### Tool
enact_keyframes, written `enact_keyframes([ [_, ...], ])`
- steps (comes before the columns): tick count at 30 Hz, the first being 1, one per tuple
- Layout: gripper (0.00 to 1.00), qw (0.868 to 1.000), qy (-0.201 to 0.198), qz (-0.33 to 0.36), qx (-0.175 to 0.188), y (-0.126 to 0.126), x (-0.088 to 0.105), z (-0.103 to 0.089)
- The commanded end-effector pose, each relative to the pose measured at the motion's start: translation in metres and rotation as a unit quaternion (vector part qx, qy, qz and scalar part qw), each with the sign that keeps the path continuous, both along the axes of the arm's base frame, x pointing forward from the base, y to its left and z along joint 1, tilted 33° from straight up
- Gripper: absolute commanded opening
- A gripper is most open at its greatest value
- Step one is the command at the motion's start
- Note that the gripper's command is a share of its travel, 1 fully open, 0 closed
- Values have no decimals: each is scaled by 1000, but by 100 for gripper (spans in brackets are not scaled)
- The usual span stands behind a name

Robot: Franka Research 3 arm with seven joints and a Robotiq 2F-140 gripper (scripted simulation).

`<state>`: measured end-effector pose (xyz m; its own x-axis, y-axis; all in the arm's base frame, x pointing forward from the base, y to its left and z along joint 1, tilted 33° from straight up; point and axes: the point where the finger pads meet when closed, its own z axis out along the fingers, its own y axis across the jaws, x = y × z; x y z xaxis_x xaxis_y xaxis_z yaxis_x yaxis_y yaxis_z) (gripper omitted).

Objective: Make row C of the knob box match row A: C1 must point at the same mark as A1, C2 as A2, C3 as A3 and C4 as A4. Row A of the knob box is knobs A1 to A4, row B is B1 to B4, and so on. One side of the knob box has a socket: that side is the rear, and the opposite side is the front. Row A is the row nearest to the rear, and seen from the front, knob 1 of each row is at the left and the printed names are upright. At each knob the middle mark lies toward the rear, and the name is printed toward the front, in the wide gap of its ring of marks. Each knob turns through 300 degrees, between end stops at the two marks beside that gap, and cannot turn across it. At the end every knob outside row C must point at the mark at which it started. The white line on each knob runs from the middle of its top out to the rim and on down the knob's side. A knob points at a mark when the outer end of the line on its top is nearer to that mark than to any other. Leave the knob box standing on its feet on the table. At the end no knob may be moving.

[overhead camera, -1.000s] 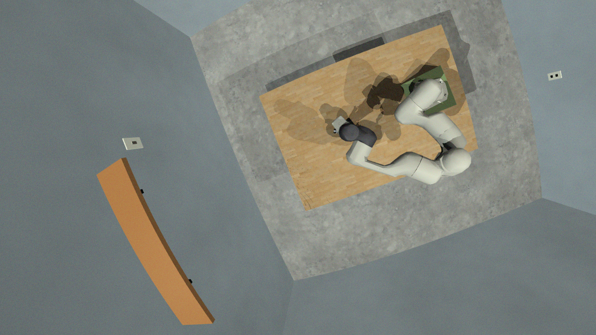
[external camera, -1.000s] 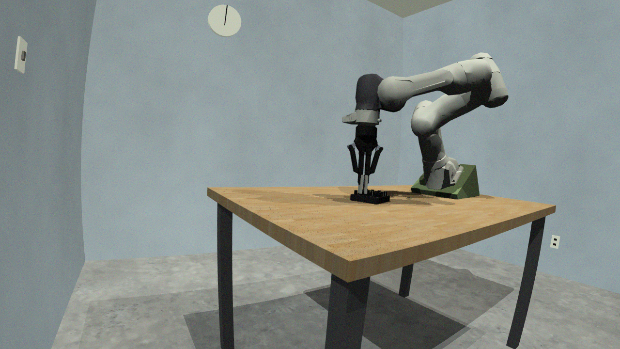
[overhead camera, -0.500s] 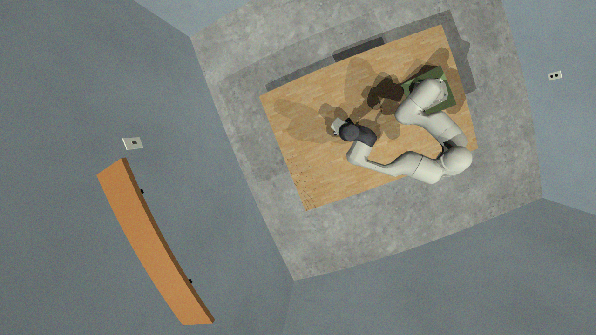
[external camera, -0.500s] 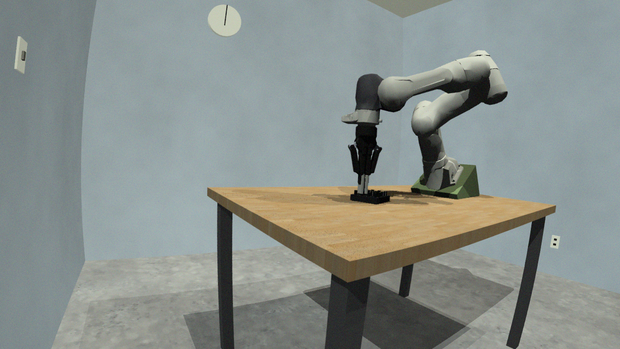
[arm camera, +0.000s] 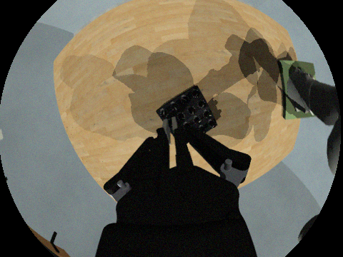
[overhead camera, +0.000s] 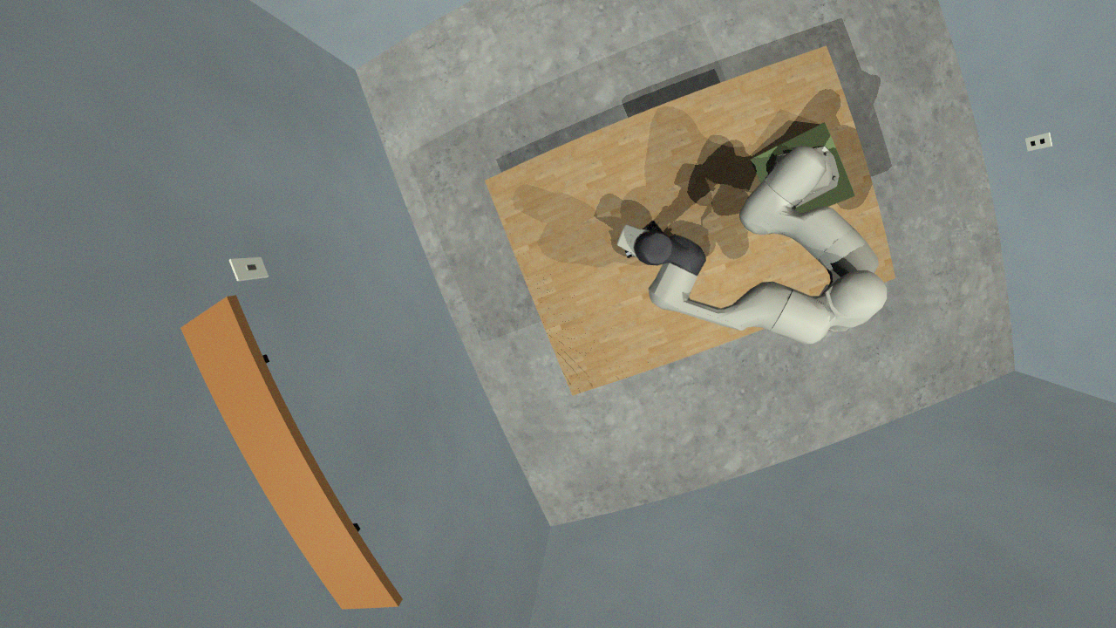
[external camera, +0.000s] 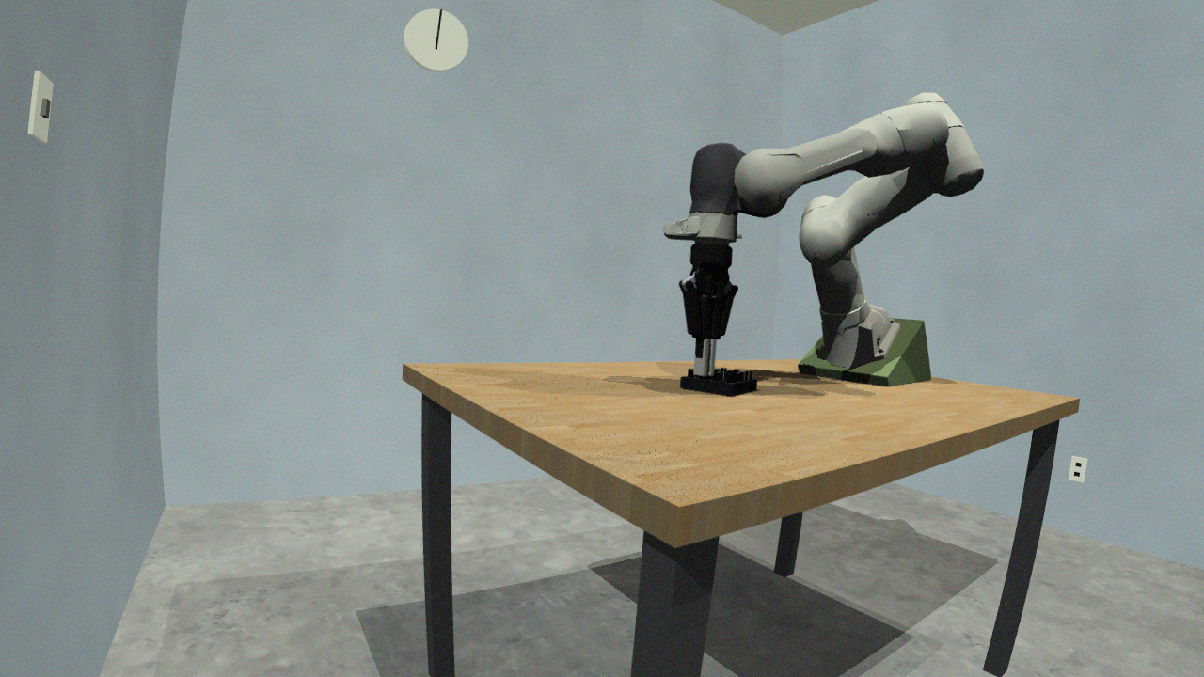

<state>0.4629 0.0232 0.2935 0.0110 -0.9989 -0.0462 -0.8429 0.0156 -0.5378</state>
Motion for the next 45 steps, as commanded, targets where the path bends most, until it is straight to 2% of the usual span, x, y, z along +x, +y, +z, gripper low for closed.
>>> enact_keyframes([
  [1,5,998,-5,57,-34,-1,0,0],
  [15,5,988,-9,131,-81,-1,0,0],
  [45,5,984,-10,151,-95,-1,0,0],
])
